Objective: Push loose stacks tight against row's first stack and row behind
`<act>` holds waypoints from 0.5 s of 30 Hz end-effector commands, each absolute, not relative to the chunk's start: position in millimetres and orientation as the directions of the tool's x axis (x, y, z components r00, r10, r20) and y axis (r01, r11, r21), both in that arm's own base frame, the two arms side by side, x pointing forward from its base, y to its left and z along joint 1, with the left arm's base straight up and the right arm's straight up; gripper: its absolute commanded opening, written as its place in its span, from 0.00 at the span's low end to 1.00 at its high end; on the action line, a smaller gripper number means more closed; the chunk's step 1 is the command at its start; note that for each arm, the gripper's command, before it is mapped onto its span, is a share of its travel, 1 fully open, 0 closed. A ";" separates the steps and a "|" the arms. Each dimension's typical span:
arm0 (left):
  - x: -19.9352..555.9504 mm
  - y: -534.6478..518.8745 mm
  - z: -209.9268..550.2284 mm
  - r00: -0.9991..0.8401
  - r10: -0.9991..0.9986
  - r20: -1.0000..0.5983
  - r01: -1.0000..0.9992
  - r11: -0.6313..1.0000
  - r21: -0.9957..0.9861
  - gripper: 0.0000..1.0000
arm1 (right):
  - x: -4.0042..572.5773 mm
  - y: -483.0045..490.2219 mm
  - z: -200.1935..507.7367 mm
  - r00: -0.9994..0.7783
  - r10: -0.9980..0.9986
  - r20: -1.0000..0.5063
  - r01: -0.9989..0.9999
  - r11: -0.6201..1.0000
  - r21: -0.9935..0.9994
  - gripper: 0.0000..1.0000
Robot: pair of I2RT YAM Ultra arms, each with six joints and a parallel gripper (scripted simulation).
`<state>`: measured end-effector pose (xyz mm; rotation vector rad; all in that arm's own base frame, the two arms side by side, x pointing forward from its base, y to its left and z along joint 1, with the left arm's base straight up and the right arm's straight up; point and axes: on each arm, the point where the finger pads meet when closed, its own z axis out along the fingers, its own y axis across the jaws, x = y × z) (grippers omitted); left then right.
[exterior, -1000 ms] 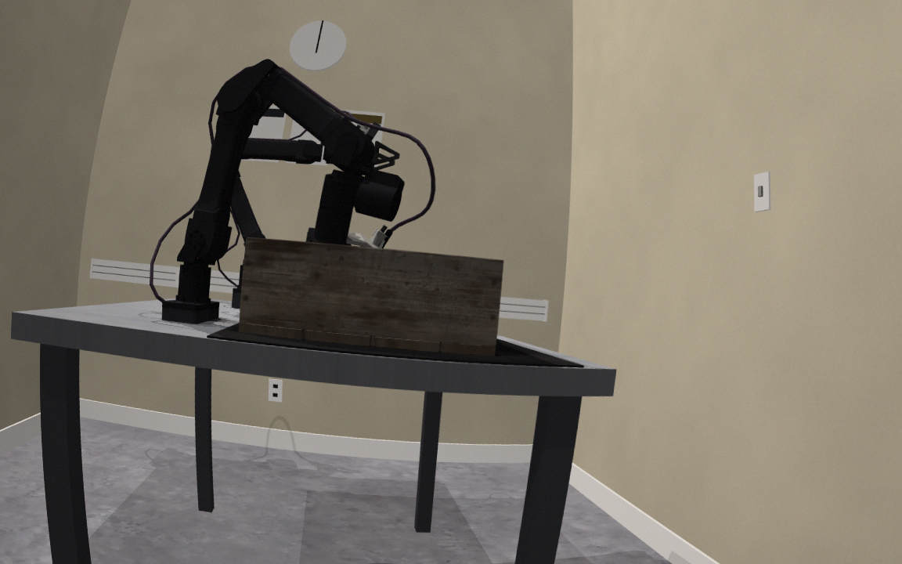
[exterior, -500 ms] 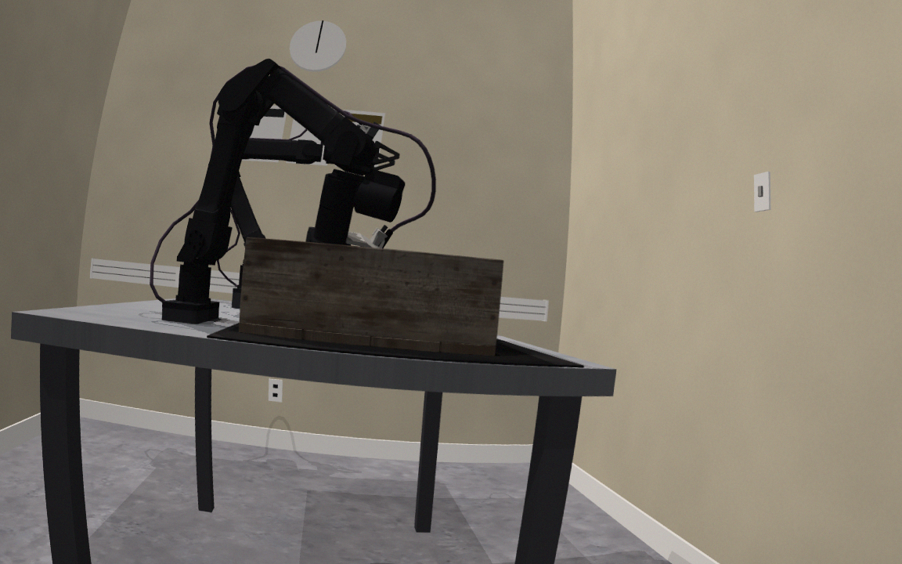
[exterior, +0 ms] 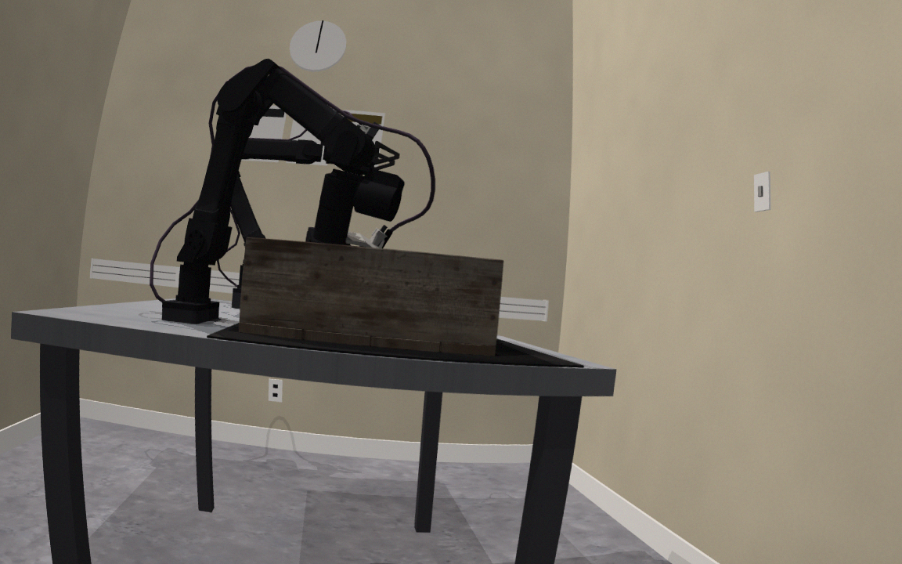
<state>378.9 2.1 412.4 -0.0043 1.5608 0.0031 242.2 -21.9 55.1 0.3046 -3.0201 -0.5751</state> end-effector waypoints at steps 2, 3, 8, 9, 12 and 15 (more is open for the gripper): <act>373.1 -5.1 449.8 0.109 -0.003 -0.994 0.016 1.000 -0.001 1.00 | 251.5 -31.9 53.5 -0.979 -0.203 -0.018 -0.198 0.929 0.312 0.01; 373.1 -5.1 449.8 0.109 -0.003 -0.994 0.016 1.000 -0.001 1.00 | 248.3 -30.4 53.3 -0.979 -0.202 -0.014 -0.196 0.929 0.313 0.01; 373.1 -5.1 449.8 0.109 -0.003 -0.994 0.016 1.000 -0.001 1.00 | 252.4 -32.0 58.3 -0.980 -0.197 -0.035 -0.198 0.932 0.305 0.01; 373.1 -5.1 449.8 0.109 -0.003 -0.994 0.016 1.000 -0.001 1.00 | 252.4 -32.0 58.3 -0.979 -0.199 -0.035 -0.200 0.931 0.305 0.01; 373.1 -5.1 449.8 0.109 -0.003 -0.994 0.016 1.000 -0.001 1.00 | 249.5 -29.6 54.0 -0.979 -0.202 -0.019 -0.197 0.928 0.316 0.01; 373.1 -5.1 449.8 0.109 -0.003 -0.994 0.016 1.000 -0.001 1.00 | 250.8 -28.9 54.8 -0.979 -0.204 -0.022 -0.200 0.928 0.316 0.01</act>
